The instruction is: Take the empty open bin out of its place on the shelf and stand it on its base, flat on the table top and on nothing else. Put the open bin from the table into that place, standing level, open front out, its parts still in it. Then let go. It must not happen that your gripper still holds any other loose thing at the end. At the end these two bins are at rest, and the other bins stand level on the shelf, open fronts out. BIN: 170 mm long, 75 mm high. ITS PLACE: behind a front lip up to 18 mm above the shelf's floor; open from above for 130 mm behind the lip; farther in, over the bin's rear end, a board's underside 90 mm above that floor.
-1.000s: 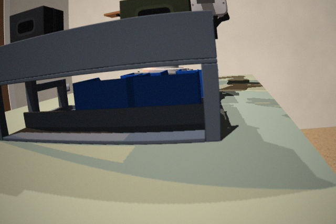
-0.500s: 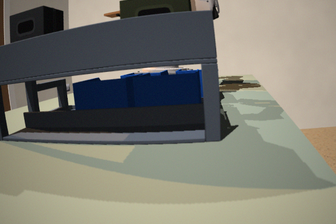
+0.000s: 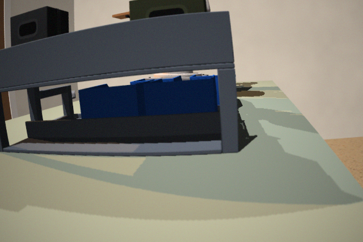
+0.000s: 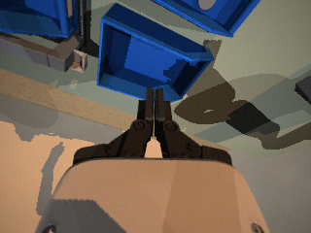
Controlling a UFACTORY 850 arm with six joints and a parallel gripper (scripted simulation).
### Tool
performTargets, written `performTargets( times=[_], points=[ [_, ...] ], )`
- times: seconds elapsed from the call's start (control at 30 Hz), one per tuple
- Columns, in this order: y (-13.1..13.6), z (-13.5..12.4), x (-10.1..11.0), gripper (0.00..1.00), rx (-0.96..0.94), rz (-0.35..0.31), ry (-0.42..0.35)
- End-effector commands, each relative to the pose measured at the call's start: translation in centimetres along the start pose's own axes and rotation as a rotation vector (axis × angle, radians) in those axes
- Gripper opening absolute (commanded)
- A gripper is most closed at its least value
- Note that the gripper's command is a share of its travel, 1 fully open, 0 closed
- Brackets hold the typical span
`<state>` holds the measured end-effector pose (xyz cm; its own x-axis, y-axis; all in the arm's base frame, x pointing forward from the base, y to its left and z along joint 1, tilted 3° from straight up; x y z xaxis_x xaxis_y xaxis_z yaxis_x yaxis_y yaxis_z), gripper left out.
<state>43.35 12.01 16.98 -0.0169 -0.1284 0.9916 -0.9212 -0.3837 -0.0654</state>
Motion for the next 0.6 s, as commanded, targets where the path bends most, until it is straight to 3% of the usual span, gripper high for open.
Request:
performTargets(
  times=[0.0, 0.27, 0.33, 0.37, 0.57],
  points=[
    [0.8, 1.8, 0.4, 0.0, -0.278, 0.0, 0.02],
    [2.0, 4.0, 0.7, 0.0, -0.66, 0.022, 0.007],
    [2.0, 4.0, 0.7, 0.0, -0.66, 0.022, 0.007],
    [2.1, 4.2, 0.7, 0.0, -0.799, 0.028, 0.004],
    [2.7, 5.0, 0.8, 0.0, -1.052, 0.041, -0.006]
  ],
)
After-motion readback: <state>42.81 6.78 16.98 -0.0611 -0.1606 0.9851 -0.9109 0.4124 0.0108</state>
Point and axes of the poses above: the point where the finger pads meet when closed, its own x axis back along the fingers, its own y axis across the jaws, z = x × y, the point moved 5 cm from there along x, back along the fingers, and after that the axes turned 2 degrees about x, right-handed, at the moved point
